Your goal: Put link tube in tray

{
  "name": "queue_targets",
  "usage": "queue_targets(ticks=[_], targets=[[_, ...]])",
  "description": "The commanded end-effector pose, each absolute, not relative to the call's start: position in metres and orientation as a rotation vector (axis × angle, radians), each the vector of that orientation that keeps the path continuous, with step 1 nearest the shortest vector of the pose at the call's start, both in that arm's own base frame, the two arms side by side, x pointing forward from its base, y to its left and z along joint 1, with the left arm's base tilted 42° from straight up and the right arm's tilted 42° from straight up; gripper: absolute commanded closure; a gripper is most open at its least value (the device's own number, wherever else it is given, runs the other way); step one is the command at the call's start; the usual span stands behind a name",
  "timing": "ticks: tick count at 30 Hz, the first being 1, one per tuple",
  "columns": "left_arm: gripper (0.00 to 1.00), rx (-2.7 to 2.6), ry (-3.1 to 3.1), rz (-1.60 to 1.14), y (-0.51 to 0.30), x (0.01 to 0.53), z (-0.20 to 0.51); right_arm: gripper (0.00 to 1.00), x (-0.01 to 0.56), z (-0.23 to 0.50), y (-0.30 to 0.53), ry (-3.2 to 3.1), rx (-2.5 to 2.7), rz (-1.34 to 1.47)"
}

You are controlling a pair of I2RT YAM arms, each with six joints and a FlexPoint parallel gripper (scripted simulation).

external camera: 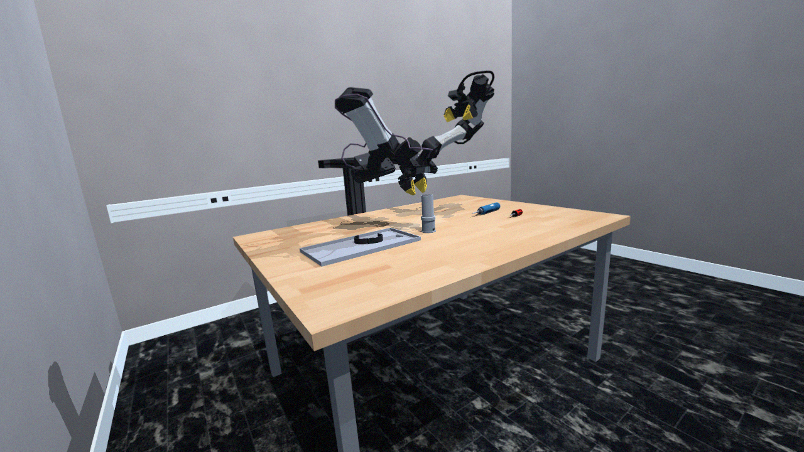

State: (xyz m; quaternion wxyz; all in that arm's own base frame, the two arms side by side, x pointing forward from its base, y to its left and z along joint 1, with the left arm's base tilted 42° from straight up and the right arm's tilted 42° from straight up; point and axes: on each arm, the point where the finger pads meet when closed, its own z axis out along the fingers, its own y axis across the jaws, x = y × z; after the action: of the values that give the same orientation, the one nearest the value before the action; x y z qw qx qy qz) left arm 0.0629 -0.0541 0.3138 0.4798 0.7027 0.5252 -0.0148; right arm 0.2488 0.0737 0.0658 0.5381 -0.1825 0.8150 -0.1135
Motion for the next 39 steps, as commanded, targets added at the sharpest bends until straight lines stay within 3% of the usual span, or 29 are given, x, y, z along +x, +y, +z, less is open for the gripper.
queue_targets(ticks=[1, 39], targets=[[0.00, 1.710, 1.280, -0.039, -0.055, 0.063, 0.317, 0.23, 0.250, 0.062, 0.075, 1.949, -0.436, -0.258], [0.00, 1.710, 1.280, -0.039, -0.055, 0.063, 0.317, 0.23, 0.298, 0.043, 0.076, 1.884, -0.432, -0.244]])
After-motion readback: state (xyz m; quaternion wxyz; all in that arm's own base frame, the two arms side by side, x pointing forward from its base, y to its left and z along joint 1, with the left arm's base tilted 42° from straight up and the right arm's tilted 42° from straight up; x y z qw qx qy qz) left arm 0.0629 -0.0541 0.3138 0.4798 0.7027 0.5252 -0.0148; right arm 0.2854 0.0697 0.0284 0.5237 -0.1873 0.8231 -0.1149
